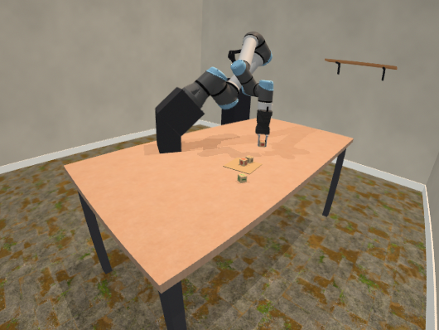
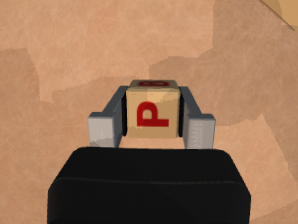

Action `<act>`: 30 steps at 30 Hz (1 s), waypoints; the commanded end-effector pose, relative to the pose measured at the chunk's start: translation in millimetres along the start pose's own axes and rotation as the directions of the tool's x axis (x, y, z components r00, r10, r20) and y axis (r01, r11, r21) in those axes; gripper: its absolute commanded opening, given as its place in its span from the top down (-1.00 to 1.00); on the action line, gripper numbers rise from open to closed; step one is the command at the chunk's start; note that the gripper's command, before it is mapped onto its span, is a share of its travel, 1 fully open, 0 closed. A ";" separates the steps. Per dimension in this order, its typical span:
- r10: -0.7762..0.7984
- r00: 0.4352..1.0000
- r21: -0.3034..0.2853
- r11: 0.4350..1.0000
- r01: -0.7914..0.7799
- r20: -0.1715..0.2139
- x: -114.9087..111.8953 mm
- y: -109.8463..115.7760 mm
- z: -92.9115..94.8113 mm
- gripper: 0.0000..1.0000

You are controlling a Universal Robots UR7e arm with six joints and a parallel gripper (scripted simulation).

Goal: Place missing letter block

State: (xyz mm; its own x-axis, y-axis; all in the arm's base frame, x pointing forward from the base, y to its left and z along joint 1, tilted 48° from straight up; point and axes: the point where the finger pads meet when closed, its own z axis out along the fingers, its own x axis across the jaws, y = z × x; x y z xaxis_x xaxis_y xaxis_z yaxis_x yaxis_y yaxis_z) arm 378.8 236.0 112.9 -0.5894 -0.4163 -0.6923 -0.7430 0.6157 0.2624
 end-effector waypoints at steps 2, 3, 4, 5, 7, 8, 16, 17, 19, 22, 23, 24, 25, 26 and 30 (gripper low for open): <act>0.000 1.000 0.000 1.000 0.000 0.000 -0.1 0.0 -11.1 -0.14; 0.000 1.000 0.000 1.000 0.000 0.000 -0.1 0.0 -13.4 -0.14; 0.000 1.000 0.000 1.000 0.000 0.000 -0.1 0.0 -15.7 -0.14; 0.000 1.000 0.000 1.000 0.000 0.000 -0.1 0.0 -17.9 -0.14; 0.000 1.000 0.000 1.000 0.000 0.000 -0.1 0.0 -22.2 -0.14; 0.000 1.000 0.000 1.000 0.000 0.000 -0.1 0.0 -24.3 -0.14; 0.000 1.000 0.000 1.000 0.000 0.000 -0.1 0.0 -35.4 -0.14; 0.000 1.000 0.000 1.000 0.000 0.000 -0.1 0.0 -37.0 -0.14; 0.000 1.000 0.000 1.000 0.000 0.000 -0.1 0.0 -39.9 -0.14; 0.000 1.000 0.000 1.000 0.000 0.000 -0.1 0.0 -43.6 -0.14; 0.000 1.000 0.000 1.000 0.000 0.000 -0.1 0.0 -44.6 -0.14; 0.000 1.000 0.000 1.000 0.000 0.000 -0.1 0.0 -45.6 -0.14; 0.000 1.000 0.000 1.000 0.000 0.000 -0.1 0.0 -46.4 -0.14; 0.000 1.000 0.000 1.000 0.000 0.000 -0.1 0.0 -47.2 -0.14; 0.000 1.000 0.000 1.000 0.000 0.000 -0.1 0.0 -49.0 -0.14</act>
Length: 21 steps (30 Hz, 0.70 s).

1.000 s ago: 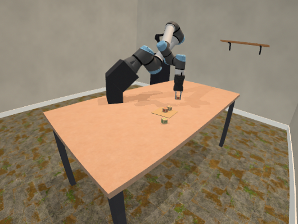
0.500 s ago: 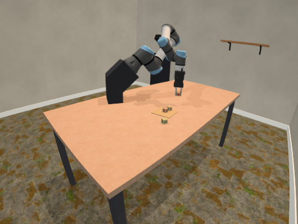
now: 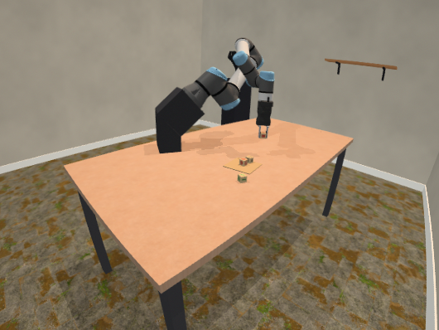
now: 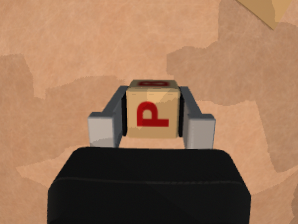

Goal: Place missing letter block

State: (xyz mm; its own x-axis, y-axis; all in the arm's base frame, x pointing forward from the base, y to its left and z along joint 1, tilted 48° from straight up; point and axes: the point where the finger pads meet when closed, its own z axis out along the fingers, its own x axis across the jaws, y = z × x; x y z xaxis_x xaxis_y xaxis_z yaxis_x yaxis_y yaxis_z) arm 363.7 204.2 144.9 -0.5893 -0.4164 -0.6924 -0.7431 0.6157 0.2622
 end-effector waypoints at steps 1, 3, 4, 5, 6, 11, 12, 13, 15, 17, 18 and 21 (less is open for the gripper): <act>0.000 1.000 0.000 1.000 0.000 0.000 -0.1 0.0 -1.5 -0.14; 0.000 1.000 0.000 1.000 0.000 0.000 -0.1 0.0 -2.3 -0.14; 0.000 1.000 0.000 1.000 0.000 0.000 -0.1 0.0 -2.6 -0.14; 0.000 1.000 0.000 1.000 0.000 0.000 -0.1 0.0 -2.8 -0.14; 0.000 1.000 0.000 1.000 0.000 0.000 -0.1 0.0 -3.0 -0.14; 0.000 1.000 0.000 1.000 0.000 0.000 -0.1 0.0 -3.2 -0.14; 0.000 1.000 0.000 1.000 0.000 0.000 -0.1 0.0 -3.2 -0.14; 0.000 1.000 0.000 1.000 0.000 0.000 -0.1 0.0 -3.2 -0.14; 0.000 1.000 0.000 1.000 0.000 0.000 -0.1 0.0 -3.2 -0.14; 0.000 1.000 0.000 1.000 0.000 0.000 -0.1 0.0 -3.2 -0.14; 0.000 1.000 0.000 1.000 0.000 0.000 -0.1 0.0 -3.2 -0.14; 0.001 1.000 0.000 1.000 -0.001 0.000 0.0 -0.2 -3.2 -0.14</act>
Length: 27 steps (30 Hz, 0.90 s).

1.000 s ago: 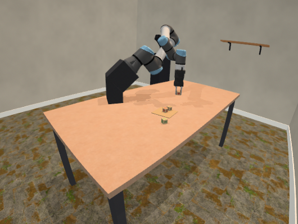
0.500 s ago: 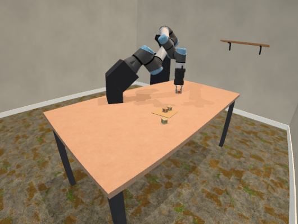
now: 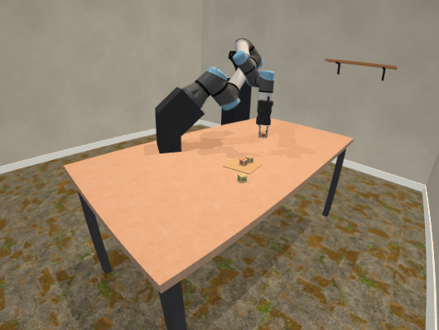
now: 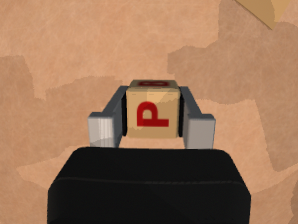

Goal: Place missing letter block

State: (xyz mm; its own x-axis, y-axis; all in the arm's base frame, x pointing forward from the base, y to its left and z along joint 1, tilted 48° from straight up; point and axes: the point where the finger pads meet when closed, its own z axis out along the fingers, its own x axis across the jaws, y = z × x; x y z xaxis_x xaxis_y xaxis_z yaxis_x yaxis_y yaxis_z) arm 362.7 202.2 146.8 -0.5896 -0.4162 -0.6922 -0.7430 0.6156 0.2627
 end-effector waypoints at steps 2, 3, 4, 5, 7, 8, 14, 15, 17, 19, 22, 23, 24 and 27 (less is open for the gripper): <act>0.005 1.000 0.001 1.000 -0.005 0.000 0.4 -1.8 -0.2 -0.14; 0.010 1.000 0.001 1.000 -0.010 -0.001 0.9 -3.3 -0.2 -0.14; 0.017 1.000 0.001 1.000 -0.017 -0.001 1.6 -5.5 -0.2 -0.14; 0.026 1.000 0.002 1.000 -0.026 -0.002 2.6 -8.3 -0.2 -0.14; 0.051 0.999 0.003 0.999 -0.051 -0.004 5.5 -16.1 -0.3 -0.14; 0.067 0.998 0.004 0.998 -0.067 -0.005 7.5 -21.0 -0.3 -0.14; 0.154 0.988 0.009 0.988 -0.154 -0.010 19.2 -47.5 -0.8 -0.14; 0.180 0.984 0.010 0.984 -0.180 -0.011 23.2 -55.5 -1.0 -0.14; 0.238 0.971 0.012 0.971 -0.237 -0.012 32.5 -72.5 -1.5 -0.14; 0.298 0.954 0.014 0.954 -0.298 -0.013 43.4 -90.2 -2.1 -0.14; 0.390 0.921 0.015 0.921 -0.390 -0.013 62.3 -116.5 -3.1 -0.14; 0.420 0.907 0.015 0.907 -0.420 -0.012 69.0 -124.9 -3.4 -0.14; 0.449 0.894 0.015 0.894 -0.448 -0.011 75.8 -132.8 -3.7 -0.14; 0.526 0.850 0.012 0.850 -0.526 -0.008 95.9 -154.0 -4.4 -0.14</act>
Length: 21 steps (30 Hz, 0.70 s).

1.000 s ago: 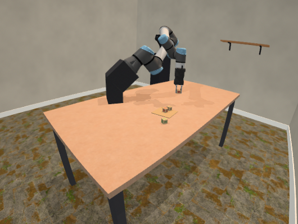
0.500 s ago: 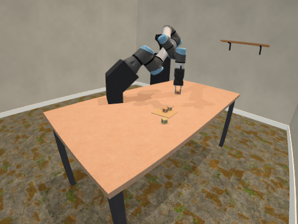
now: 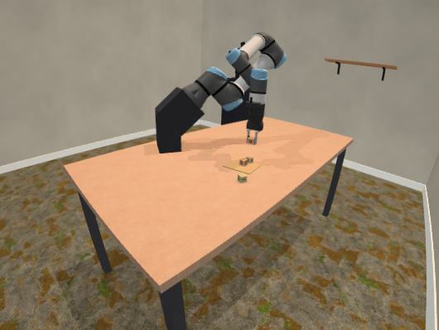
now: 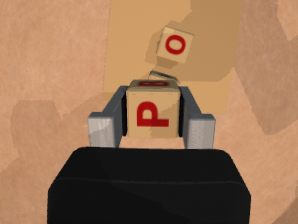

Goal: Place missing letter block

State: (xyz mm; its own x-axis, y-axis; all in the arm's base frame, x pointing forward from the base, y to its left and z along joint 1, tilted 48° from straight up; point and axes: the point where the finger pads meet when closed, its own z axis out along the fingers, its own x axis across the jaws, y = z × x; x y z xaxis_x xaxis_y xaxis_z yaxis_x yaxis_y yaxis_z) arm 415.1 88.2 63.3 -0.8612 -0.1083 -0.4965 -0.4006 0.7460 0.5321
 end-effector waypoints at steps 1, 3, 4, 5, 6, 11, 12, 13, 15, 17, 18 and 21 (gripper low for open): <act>0.122 0.993 -0.005 0.993 -0.122 0.003 12.2 -38.2 -0.3 -0.14; 0.146 0.989 -0.006 0.989 -0.146 0.003 15.1 -45.7 -0.3 -0.14; 0.146 0.989 -0.006 0.989 -0.146 0.003 15.1 -45.7 -0.3 -0.14; 0.169 0.986 -0.008 0.986 -0.168 0.004 18.0 -52.6 -0.3 -0.14; 0.189 0.982 -0.010 0.982 -0.189 0.005 20.7 -58.7 -0.2 -0.14; 0.254 0.967 -0.016 0.967 -0.254 0.007 30.3 -78.4 0.1 -0.14; 0.261 0.965 -0.016 0.965 -0.261 0.007 31.4 -80.3 0.2 -0.14; 0.265 0.964 -0.017 0.964 -0.265 0.007 32.1 -81.7 0.2 -0.14; 0.270 0.963 -0.017 0.963 -0.270 0.008 32.8 -83.0 0.2 -0.14; 0.271 0.963 -0.017 0.963 -0.270 0.008 32.9 -83.2 0.3 -0.14; 0.271 0.963 -0.017 0.963 -0.270 0.008 32.9 -83.2 0.3 -0.14; 0.271 0.963 -0.017 0.963 -0.270 0.008 32.9 -83.2 0.3 -0.14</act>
State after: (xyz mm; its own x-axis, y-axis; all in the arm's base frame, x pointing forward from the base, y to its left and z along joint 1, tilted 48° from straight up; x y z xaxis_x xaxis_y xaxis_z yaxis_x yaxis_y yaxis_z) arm 419.9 23.2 2.3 -0.9354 0.1023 -0.3385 -0.1580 0.7355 0.6589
